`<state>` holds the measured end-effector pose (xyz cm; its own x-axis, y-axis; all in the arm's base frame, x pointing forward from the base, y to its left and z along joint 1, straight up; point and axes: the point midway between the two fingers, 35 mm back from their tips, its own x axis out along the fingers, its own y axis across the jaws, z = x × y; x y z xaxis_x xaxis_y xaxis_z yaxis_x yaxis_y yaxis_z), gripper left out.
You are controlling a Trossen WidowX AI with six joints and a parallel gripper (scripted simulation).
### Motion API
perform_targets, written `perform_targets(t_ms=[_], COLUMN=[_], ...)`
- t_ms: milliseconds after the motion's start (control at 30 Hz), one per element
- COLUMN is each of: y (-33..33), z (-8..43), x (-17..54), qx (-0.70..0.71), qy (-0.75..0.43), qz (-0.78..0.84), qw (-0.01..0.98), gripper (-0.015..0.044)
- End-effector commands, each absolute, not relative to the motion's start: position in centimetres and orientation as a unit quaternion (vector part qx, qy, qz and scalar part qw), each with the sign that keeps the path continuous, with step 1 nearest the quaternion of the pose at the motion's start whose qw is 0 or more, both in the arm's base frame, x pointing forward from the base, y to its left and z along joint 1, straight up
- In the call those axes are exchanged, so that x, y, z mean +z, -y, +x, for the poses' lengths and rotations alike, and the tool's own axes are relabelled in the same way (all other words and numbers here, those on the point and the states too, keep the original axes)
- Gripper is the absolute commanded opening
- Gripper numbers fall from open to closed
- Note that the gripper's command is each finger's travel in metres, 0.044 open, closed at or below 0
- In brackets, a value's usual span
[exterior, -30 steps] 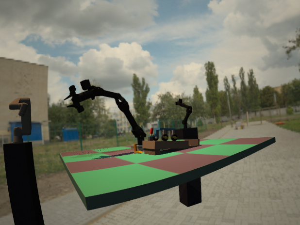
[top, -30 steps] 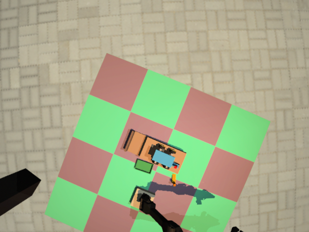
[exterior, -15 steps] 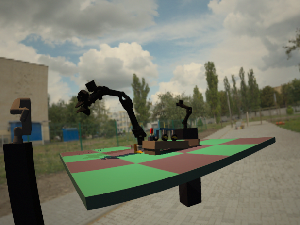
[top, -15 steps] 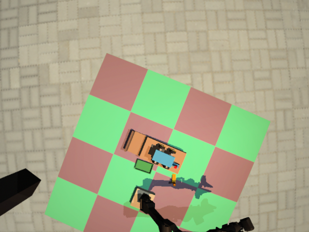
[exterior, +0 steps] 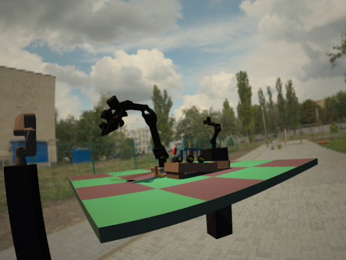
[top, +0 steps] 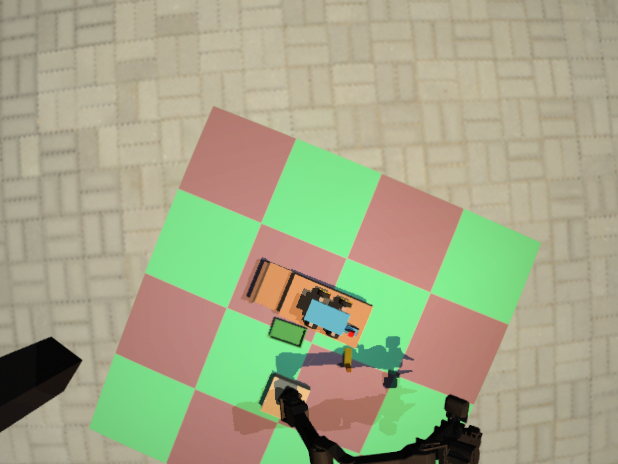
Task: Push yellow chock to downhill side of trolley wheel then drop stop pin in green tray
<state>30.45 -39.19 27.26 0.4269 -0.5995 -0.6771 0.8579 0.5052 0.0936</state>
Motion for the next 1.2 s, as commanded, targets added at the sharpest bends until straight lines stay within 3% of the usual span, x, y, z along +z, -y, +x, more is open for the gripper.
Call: perform_targets(t_ms=[0,600,1167], y=[37.2,27.5,18.7], z=[30.5,29.7,26.3], x=[26.4,21.0,16.6], qx=[-0.404,-0.090,0.277], qy=[-0.350,-0.561,-0.561], qz=[0.159,-0.185,-0.460], qw=[0.830,0.802,0.630], gripper=[0.0190,0.0190,0.0190])
